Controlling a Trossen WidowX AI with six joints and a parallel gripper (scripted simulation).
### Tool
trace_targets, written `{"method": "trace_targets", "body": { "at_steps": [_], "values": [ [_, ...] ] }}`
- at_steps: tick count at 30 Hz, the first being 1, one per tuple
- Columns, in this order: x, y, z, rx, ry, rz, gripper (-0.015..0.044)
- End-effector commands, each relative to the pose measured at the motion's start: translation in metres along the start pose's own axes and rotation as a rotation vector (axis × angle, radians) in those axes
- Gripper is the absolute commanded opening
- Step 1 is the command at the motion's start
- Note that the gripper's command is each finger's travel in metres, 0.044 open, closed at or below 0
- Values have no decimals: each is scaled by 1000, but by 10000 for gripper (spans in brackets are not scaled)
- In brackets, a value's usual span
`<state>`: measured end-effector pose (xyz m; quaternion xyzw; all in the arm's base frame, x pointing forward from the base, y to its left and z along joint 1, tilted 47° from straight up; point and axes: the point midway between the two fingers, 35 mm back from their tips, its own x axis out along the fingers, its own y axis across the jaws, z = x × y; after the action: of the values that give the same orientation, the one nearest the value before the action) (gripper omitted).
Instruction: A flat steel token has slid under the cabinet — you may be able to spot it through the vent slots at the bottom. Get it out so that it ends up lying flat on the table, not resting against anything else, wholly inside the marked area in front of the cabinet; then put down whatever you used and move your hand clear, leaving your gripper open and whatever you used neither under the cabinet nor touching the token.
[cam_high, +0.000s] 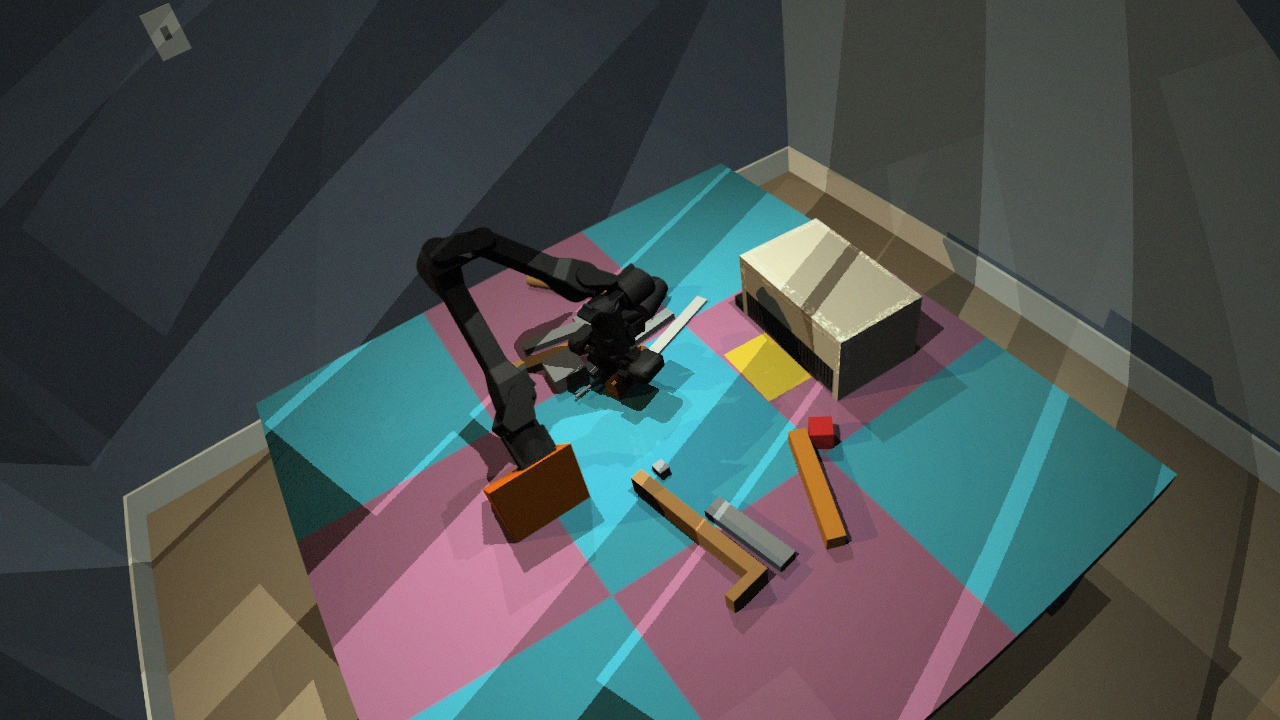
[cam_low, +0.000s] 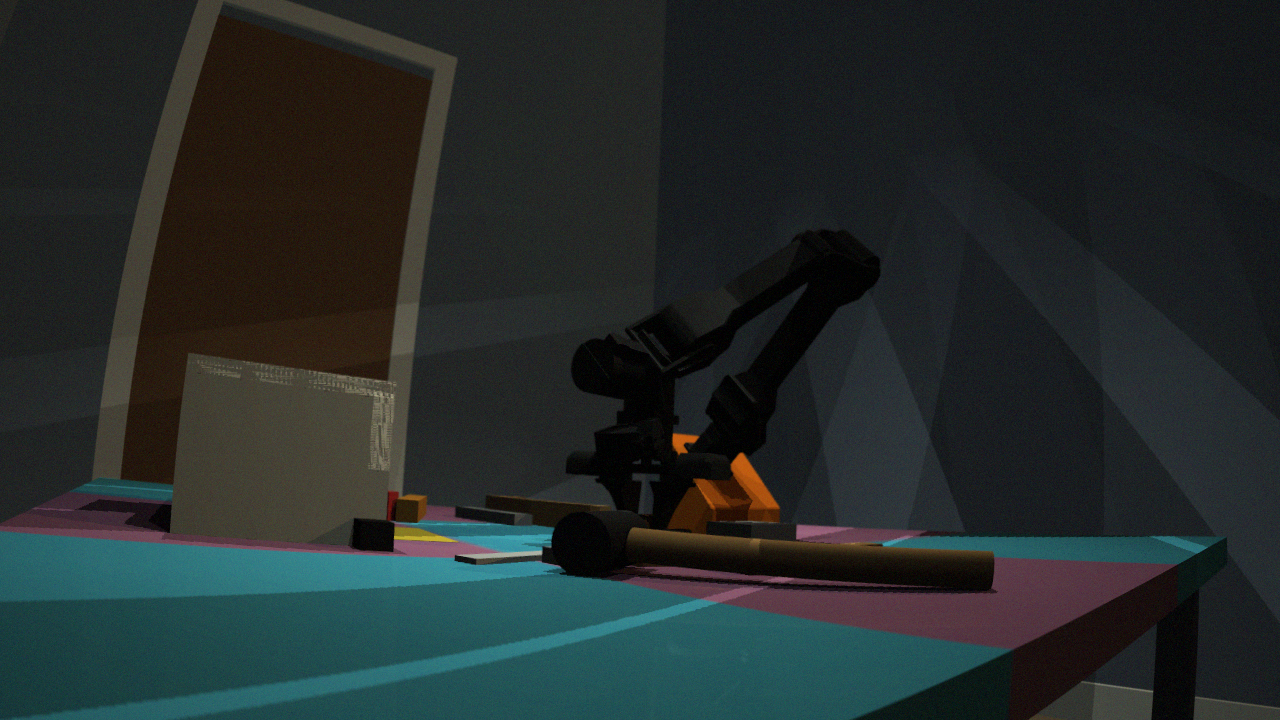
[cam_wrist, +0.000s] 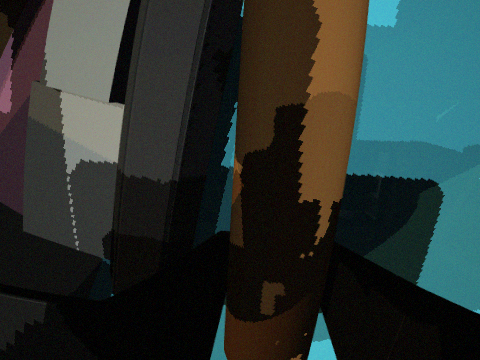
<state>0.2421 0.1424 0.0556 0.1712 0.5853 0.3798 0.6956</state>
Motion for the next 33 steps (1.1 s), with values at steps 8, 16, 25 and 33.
{"method": "trace_targets", "body": {
  "at_steps": [8, 16, 25, 33],
  "values": [
    [-1, 2, 2, 88, -1, -1, 0],
    [-2, 4, 3, 146, -1, -1, 0],
    [-2, 5, 3, 213, -1, -1, 0],
    [-2, 7, 4, 271, -1, 0, 0]
  ]
}}
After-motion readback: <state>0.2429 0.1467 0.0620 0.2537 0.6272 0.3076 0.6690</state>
